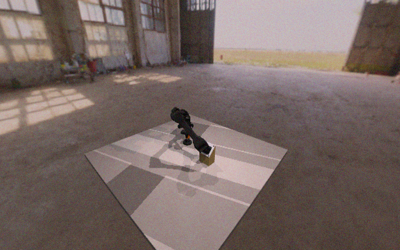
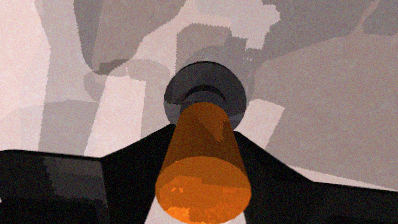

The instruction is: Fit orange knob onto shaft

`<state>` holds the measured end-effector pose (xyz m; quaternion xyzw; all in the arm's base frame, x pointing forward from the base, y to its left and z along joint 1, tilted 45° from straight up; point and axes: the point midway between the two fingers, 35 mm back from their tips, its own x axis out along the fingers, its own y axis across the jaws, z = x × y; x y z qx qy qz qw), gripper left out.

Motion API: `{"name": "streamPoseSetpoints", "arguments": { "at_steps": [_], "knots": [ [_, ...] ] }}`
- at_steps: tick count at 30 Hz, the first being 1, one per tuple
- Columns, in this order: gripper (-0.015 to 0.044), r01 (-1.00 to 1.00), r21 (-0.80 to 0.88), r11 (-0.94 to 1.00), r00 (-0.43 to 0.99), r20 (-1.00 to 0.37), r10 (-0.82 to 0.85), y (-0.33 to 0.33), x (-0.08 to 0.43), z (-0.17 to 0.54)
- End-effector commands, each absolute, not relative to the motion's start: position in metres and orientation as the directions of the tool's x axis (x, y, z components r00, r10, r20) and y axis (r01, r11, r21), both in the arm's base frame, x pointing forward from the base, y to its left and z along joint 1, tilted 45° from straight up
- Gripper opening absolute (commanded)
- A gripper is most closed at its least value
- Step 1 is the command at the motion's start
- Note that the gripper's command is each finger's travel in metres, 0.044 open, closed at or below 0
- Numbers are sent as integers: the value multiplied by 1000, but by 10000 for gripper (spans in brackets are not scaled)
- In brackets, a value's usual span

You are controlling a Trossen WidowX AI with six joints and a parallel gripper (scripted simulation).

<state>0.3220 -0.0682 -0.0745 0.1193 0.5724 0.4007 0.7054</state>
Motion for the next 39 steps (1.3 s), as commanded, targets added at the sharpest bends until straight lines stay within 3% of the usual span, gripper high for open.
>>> {"name": "streamPoseSetpoints", "arguments": {
  "at_steps": [1, 24, 31, 39],
  "knots": [
    [0, -388, 635, 668, 30, -716, 698, -71, 324, -73],
    [0, -388, 635, 668, 30, -715, 698, -70, 322, -73],
    [0, -199, 680, 706, 30, -716, 698, -71, 323, -73],
    [0, -189, 682, 707, 30, -715, 698, -69, 325, -77]
  ]
}}
